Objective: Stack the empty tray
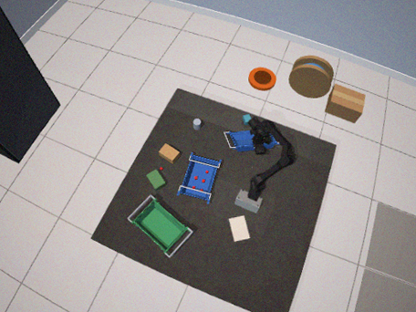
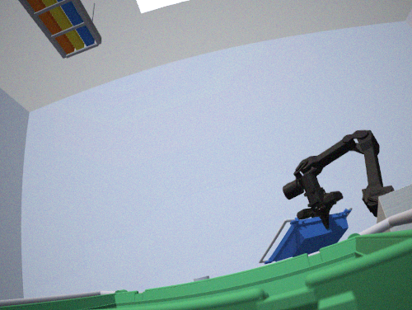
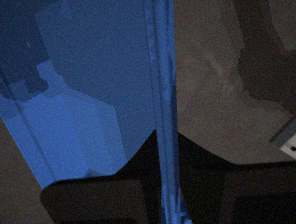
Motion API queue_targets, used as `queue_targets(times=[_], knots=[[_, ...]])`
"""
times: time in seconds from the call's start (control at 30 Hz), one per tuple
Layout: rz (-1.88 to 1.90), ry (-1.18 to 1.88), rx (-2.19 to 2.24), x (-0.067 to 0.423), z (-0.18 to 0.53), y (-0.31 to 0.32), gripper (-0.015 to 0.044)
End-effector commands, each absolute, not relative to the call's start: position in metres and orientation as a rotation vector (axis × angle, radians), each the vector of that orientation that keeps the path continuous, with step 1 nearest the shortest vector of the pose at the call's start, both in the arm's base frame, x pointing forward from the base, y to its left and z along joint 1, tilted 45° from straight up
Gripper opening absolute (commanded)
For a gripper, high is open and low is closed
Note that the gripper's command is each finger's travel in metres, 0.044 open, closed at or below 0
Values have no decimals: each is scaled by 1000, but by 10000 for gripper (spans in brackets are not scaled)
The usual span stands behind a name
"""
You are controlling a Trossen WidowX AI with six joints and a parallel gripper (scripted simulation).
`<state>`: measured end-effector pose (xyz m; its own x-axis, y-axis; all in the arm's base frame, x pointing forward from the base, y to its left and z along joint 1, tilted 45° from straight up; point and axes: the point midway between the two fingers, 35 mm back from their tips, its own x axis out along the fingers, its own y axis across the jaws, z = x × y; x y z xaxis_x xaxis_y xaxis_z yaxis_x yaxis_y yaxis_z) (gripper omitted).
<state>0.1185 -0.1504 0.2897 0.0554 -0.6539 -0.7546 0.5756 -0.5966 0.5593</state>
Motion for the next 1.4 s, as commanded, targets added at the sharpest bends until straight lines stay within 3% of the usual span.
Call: queue_targets(times=[0.0, 1.37], knots=[[-1662, -68, 1417, 132, 294, -147, 0], [-1549, 375, 1160, 270, 237, -60, 0]])
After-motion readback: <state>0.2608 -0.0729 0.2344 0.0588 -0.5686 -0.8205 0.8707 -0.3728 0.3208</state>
